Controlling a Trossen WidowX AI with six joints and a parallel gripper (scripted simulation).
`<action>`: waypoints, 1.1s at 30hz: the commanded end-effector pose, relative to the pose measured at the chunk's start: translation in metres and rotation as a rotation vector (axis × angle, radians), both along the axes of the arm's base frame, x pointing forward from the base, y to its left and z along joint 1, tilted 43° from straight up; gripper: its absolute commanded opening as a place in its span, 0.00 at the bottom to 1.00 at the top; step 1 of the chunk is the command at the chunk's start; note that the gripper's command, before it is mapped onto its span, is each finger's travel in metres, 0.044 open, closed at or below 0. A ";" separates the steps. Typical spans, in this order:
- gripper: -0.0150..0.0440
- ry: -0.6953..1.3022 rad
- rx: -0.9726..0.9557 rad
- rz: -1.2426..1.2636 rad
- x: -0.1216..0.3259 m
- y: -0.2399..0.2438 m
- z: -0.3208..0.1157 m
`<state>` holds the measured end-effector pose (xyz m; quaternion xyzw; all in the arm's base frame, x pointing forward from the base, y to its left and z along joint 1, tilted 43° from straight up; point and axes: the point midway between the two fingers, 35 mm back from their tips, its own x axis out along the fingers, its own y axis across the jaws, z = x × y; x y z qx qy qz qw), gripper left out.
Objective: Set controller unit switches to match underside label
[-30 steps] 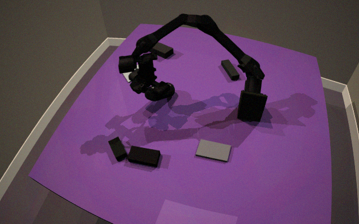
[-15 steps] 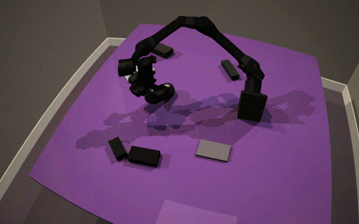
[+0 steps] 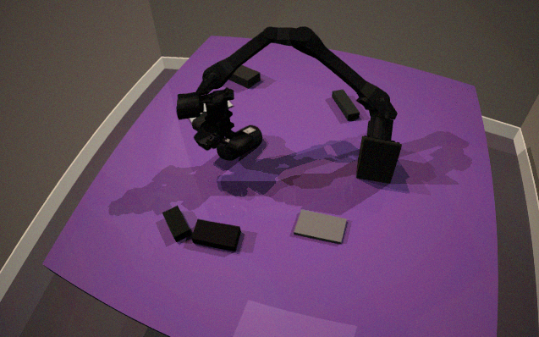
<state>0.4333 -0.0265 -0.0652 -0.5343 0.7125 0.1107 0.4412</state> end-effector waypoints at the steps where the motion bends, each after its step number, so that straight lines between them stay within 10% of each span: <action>1: 0.83 0.010 -0.007 -0.003 -0.001 -0.005 -0.005; 33: 0.83 0.010 -0.008 -0.003 0.001 -0.018 -0.026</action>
